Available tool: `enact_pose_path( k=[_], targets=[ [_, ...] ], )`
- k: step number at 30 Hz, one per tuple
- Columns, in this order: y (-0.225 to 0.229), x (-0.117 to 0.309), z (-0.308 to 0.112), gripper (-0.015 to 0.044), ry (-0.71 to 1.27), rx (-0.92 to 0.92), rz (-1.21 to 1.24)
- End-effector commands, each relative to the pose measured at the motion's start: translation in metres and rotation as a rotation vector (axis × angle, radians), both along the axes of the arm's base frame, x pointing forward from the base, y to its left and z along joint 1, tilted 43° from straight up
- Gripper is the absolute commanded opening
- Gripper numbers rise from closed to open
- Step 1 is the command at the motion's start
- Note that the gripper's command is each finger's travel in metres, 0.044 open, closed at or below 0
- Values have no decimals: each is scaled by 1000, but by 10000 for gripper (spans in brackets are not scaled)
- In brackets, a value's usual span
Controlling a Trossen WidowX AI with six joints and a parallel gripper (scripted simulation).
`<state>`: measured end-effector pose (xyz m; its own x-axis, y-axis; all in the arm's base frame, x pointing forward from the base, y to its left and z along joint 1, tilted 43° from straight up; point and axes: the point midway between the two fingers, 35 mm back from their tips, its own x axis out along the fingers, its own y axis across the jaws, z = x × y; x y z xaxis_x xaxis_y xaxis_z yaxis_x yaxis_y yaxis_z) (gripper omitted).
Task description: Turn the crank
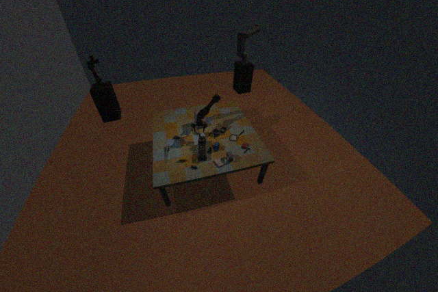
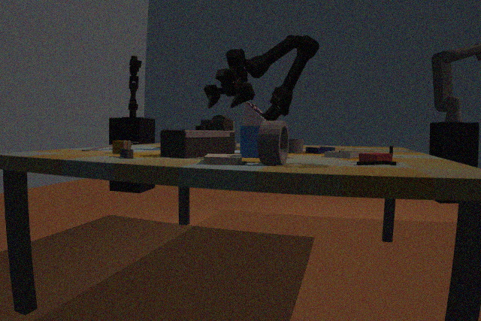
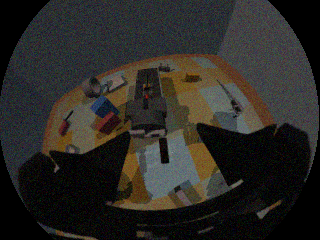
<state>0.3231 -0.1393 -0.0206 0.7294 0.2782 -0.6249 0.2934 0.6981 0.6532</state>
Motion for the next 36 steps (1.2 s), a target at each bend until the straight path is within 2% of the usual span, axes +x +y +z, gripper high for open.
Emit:
enact_pose_path(
  k=[1, 36],
  targets=[
    [14, -2, -14, 440, 9, 6, -2],
    [53, 2, -56, 440, 9, 9, -1]
  ],
)
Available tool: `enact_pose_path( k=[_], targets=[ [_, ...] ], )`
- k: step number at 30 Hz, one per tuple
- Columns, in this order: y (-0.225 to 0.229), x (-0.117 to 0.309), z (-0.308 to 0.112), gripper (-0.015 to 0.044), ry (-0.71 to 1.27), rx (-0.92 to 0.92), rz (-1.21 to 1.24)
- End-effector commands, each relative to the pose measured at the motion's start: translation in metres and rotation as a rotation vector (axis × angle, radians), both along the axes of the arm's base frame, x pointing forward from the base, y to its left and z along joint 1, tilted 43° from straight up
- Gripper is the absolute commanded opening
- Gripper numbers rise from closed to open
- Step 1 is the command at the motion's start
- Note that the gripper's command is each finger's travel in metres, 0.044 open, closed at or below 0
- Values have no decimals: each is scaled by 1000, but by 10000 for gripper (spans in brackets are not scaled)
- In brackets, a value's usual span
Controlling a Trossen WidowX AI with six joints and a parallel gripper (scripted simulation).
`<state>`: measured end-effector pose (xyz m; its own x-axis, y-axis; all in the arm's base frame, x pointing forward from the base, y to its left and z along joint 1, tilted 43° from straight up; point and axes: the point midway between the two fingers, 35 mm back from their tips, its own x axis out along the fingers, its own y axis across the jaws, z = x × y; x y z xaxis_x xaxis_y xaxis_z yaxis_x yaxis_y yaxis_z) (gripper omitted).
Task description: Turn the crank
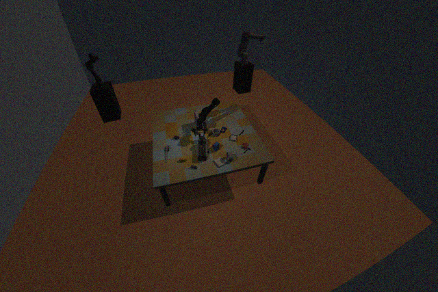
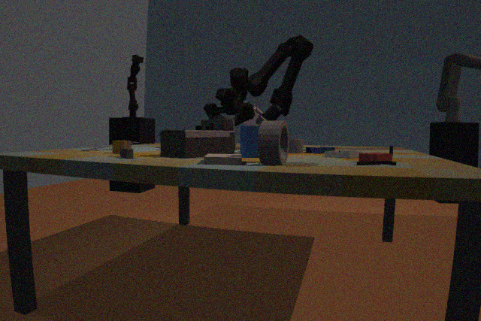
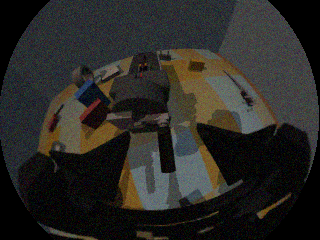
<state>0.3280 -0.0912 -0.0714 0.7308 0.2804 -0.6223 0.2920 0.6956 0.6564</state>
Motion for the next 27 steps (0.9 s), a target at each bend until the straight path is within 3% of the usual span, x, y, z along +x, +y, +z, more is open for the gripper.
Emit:
enact_pose_path(
  k=[1, 11, 27],
  targets=[
    [7, -3, -6, 440, 11, 5, -1],
    [16, -3, -15, 440, 10, 7, -2],
    [16, -3, -15, 20, 10, 7, -2]
  ],
)
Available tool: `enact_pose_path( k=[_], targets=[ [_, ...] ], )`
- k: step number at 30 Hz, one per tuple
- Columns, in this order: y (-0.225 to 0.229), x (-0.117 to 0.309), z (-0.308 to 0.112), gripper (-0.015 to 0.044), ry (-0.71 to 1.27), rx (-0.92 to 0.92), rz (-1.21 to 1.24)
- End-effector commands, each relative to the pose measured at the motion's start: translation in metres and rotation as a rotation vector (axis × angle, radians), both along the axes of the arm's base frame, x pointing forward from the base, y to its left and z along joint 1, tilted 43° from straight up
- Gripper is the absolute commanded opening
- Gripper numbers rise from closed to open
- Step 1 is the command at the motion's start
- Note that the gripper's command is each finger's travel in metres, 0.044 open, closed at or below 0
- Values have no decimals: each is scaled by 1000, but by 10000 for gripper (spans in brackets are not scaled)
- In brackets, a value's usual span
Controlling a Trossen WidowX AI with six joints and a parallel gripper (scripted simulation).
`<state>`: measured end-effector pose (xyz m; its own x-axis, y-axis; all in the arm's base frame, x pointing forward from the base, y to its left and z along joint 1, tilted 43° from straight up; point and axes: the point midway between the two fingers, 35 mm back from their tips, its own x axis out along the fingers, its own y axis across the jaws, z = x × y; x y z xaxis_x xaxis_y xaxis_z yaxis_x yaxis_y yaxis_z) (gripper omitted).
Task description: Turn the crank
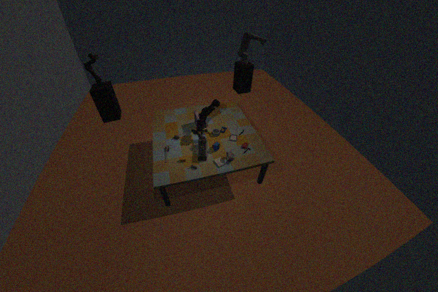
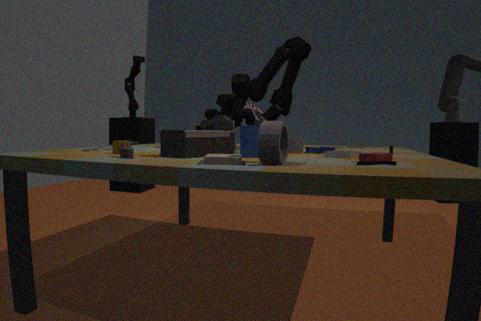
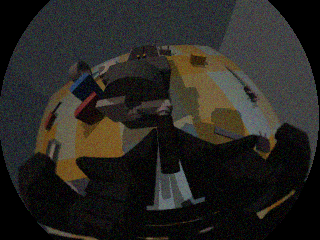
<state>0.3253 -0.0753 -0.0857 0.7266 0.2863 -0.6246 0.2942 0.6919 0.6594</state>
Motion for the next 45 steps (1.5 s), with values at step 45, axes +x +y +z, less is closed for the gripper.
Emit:
enact_pose_path(
  k=[45],
  targets=[
    [1, 8, 47, 0, 4, 0, -4]
  ],
)
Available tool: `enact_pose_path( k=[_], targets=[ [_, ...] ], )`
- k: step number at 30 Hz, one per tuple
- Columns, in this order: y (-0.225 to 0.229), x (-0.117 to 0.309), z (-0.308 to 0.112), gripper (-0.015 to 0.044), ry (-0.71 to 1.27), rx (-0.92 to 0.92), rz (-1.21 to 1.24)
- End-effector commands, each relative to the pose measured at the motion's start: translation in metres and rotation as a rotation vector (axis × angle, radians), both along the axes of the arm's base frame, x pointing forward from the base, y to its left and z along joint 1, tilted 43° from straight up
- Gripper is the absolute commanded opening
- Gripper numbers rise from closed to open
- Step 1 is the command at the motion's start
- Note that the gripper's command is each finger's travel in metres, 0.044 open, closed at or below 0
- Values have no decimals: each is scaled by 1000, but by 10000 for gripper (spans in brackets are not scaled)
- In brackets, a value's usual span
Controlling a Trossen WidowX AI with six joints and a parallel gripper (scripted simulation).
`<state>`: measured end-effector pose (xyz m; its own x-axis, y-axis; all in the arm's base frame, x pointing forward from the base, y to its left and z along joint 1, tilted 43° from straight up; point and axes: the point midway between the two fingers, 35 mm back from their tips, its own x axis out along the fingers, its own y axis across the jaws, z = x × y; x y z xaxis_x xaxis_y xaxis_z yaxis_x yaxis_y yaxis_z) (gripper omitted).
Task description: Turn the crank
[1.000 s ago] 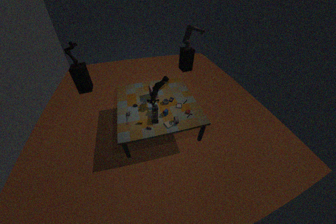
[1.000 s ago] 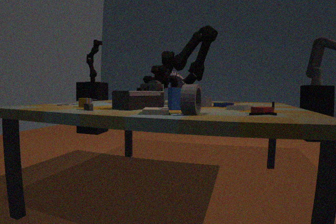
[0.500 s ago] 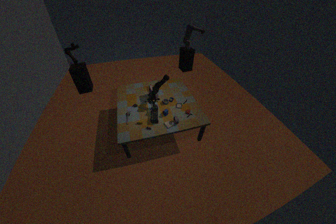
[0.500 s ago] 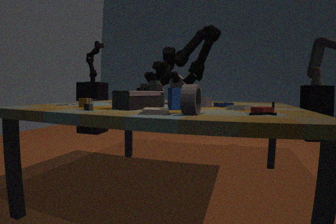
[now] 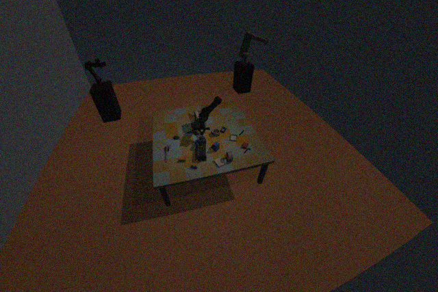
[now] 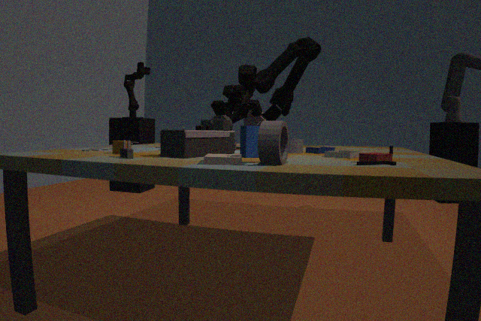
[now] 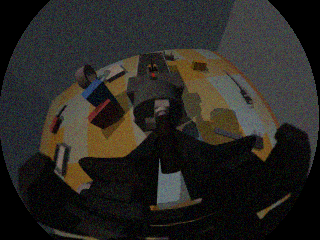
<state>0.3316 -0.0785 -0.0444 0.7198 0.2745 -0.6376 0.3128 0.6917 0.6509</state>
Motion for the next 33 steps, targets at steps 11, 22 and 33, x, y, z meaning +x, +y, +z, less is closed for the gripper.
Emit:
enact_pose_path(
  k=[11, 22, 33],
  targets=[
    [13, 5, 10, 0, -12, 6, 8],
    [18, 7, 11, 0, -12, 7, 8],
    [23, 9, 11, 0, -12, 7, 8]
  ],
)
